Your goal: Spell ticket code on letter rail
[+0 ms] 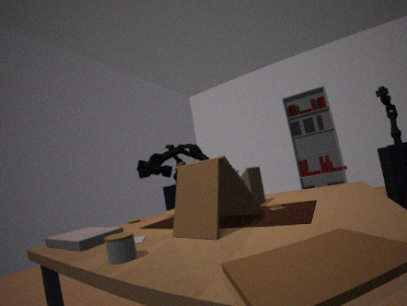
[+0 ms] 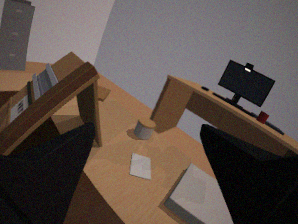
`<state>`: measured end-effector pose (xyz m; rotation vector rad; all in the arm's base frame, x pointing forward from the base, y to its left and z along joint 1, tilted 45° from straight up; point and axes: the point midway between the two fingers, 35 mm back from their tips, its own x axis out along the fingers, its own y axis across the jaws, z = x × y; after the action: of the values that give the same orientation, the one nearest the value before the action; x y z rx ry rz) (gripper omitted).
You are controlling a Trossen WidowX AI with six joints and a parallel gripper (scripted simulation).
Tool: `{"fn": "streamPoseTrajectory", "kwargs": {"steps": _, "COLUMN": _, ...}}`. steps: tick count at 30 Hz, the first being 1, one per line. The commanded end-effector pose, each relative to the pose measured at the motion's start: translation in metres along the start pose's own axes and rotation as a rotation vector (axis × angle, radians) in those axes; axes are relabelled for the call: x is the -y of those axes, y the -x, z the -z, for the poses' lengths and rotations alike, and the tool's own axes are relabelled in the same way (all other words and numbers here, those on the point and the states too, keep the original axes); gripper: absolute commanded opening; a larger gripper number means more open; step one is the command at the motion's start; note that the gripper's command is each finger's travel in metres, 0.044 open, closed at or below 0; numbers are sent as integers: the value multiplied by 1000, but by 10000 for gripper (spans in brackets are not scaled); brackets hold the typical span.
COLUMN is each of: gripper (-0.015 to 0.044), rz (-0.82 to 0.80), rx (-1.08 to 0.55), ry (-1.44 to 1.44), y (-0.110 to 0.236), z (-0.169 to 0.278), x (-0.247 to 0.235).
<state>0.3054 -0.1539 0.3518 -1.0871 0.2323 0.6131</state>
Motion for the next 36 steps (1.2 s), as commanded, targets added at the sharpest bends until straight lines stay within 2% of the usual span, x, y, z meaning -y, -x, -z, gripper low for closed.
{"fn": "streamPoseTrajectory", "kwargs": {"steps": 1, "gripper": 426, "rz": -3, "rx": 0, "ry": -2, "y": -1, "z": 0, "x": 0}}
{"fn": "streamPoseTrajectory", "kwargs": {"steps": 4, "gripper": 440, "rz": -47, "rx": -9, "ry": -25, "y": -17, "z": -4, "x": -6}}
{"fn": "streamPoseTrajectory", "kwargs": {"steps": 10, "gripper": 440, "rz": -207, "rx": -81, "ry": -116, "y": -86, "z": -27, "x": -36}}
{"fn": "streamPoseTrajectory", "kwargs": {"steps": 16, "gripper": 440, "rz": -307, "rx": -225, "ry": -236, "y": -154, "z": -51, "x": -79}}
{"fn": "streamPoseTrajectory", "kwargs": {"steps": 20, "gripper": 440, "rz": -334, "rx": -322, "ry": -290, "y": -188, "z": -67, "x": -110}}
{"fn": "streamPoseTrajectory", "kwargs": {"steps": 24, "gripper": 440, "rz": -399, "rx": -326, "ry": -312, "y": -219, "z": -89, "x": -144}}
{"fn": "streamPoseTrajectory", "kwargs": {"steps": 30, "gripper": 440, "rz": -410, "rx": -403, "ry": -353, "y": -238, "z": -94, "x": -177}}
{"fn": "streamPoseTrajectory", "kwargs": {"steps": 36, "gripper": 440, "rz": -271, "rx": -699, "ry": -494, "y": -257, "z": -79, "x": -256}}
